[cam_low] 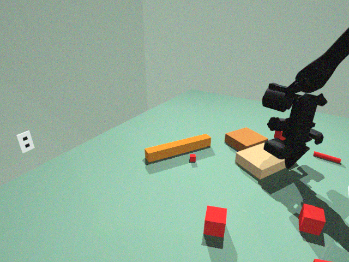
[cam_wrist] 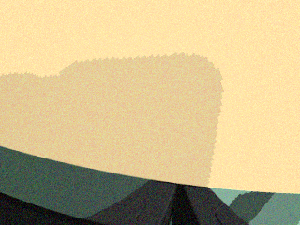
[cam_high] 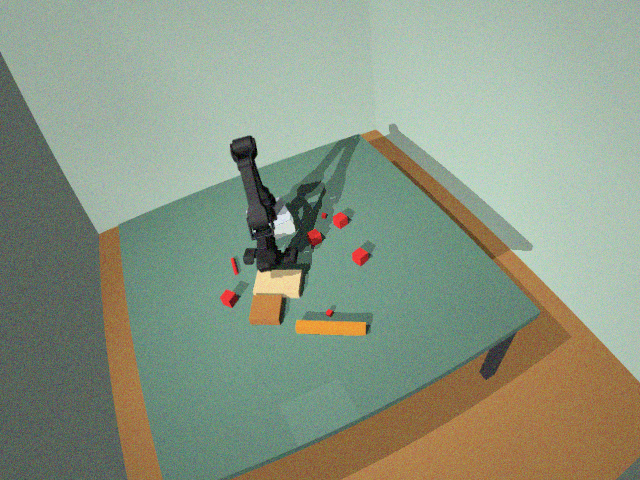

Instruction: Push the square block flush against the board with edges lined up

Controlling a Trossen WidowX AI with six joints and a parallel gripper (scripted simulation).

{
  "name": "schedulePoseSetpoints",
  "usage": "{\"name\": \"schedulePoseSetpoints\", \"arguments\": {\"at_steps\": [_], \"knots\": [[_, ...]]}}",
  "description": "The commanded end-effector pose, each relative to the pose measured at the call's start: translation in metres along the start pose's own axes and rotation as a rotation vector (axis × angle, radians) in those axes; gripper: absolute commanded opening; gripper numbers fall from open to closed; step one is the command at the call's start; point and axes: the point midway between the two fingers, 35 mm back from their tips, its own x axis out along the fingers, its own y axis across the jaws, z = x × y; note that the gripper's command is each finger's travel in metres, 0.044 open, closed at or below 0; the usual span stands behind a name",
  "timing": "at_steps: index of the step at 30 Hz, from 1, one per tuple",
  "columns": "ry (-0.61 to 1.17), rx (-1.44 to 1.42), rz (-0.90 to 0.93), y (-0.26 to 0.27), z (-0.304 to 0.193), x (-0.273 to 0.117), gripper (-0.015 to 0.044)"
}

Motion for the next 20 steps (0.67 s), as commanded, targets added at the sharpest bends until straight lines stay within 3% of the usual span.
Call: {"name": "schedulePoseSetpoints", "arguments": {"at_steps": [1, 20], "knots": [[0.006, -0.004, -0.005, 0.0, 0.006, 0.001, 0.0], [0.006, -0.004, -0.005, 0.0, 0.011, 0.001, 0.0]]}}
